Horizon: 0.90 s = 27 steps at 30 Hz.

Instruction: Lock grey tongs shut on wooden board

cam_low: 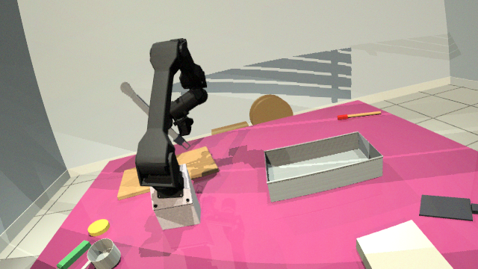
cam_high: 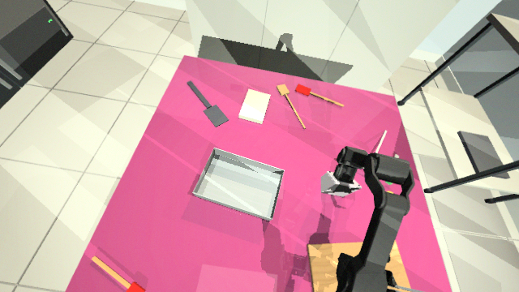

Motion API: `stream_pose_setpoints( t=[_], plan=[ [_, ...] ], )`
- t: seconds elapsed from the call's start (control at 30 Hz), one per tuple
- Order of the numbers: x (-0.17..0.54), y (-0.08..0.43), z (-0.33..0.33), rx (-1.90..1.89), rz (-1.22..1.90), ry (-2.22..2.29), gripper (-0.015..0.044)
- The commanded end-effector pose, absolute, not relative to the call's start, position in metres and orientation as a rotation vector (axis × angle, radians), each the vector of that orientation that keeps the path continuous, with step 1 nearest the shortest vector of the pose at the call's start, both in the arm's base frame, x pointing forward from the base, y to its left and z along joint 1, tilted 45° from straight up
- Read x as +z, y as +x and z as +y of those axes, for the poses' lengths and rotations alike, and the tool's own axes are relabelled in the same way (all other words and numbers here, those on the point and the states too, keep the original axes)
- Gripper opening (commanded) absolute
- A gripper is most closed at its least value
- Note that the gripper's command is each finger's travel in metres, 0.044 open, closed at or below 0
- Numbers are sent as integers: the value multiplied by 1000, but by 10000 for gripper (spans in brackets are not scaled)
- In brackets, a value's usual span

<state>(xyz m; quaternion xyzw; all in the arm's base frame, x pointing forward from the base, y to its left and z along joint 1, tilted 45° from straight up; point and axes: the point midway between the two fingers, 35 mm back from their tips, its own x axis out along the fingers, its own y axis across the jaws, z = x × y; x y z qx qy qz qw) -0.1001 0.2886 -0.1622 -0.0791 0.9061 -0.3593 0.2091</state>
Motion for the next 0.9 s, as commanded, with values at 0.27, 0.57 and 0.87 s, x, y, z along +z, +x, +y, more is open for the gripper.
stream_pose_setpoints(
  t=[0.27, 0.57, 0.87],
  plan=[
    [-164, -106, 287, -979, 2447, -284, -150],
    [-171, -120, 279, -880, 2082, -502, -150],
    [-169, -129, 281, -721, 1708, -601, -150]
  ],
)
